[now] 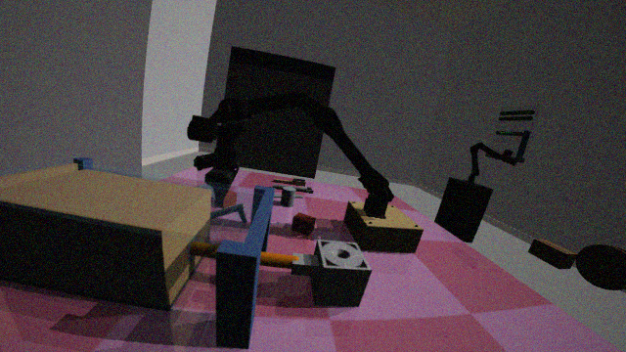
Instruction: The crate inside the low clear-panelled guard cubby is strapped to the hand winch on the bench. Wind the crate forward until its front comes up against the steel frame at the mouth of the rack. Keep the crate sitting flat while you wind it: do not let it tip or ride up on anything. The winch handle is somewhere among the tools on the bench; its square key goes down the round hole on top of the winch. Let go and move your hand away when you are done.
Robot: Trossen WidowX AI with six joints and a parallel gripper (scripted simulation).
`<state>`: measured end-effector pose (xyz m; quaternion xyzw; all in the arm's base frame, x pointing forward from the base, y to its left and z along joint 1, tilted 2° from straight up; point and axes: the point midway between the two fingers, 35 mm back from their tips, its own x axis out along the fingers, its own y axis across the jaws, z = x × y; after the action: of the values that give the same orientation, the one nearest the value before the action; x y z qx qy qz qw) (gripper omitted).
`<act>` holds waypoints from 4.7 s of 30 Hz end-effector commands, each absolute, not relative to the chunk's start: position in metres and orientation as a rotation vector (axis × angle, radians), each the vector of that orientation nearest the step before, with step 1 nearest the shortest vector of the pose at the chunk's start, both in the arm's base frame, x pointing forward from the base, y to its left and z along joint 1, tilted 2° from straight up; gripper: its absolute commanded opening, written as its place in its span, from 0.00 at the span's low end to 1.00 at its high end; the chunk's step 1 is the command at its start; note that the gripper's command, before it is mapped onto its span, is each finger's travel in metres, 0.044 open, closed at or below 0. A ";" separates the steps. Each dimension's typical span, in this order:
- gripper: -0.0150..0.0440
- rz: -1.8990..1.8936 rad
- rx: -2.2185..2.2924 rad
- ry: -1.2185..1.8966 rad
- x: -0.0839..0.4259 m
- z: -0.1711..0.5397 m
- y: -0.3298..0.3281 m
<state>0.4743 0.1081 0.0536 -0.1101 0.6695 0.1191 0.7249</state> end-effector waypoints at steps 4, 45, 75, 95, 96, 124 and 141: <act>1.00 0.263 -0.238 1.489 0.481 0.028 0.111; 0.38 0.263 -0.243 1.484 0.484 -0.002 0.111; 0.25 0.247 -0.223 1.492 0.396 0.111 0.096; 0.25 0.027 0.061 1.403 0.331 0.139 0.185; 0.25 0.014 0.077 1.400 0.327 0.140 0.188; 0.25 -0.410 0.444 1.297 0.206 0.149 0.238; 0.25 -0.567 0.480 1.149 0.169 0.155 0.242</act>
<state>0.1689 0.2415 0.1544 0.2199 0.5369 -0.2596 0.7720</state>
